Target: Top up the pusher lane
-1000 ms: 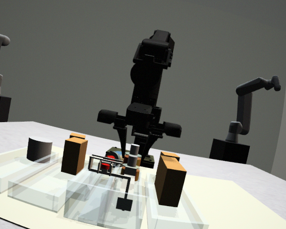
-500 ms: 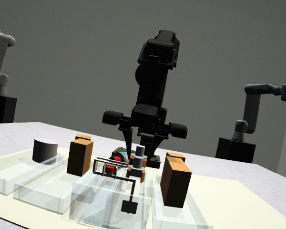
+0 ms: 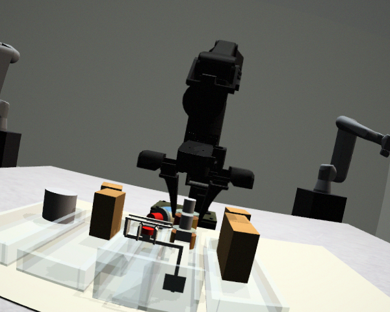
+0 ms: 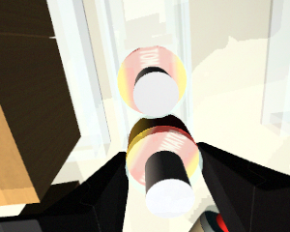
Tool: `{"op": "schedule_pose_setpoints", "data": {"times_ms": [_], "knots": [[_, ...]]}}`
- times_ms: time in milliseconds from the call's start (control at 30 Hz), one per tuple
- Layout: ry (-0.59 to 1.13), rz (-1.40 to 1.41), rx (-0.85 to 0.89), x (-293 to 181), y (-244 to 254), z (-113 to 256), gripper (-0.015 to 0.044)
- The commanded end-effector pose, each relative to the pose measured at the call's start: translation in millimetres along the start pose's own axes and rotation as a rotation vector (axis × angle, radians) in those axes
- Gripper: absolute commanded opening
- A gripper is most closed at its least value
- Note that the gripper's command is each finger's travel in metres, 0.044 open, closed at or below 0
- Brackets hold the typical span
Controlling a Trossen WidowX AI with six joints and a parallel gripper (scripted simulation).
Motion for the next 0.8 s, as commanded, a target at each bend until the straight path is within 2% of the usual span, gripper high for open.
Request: {"op": "schedule_pose_setpoints", "data": {"times_ms": [0, 767], "knots": [[-0.034, -0.005, 0.003, 8.3, 1.3, 5.3, 0.0000], [-0.035, -0.005, 0.004, 16.8, 2.2, 7.9, 0.0000]]}}
Point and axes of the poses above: the point midway between the two fingers, 35 mm back from their tips, its own z axis back along the fingers, its own y axis across the jaws, x = y × z, the point moved 8 cm from there along z, back along the fingers, and after that the axes turned 6 degrees about -z, right-handed, at the moved point
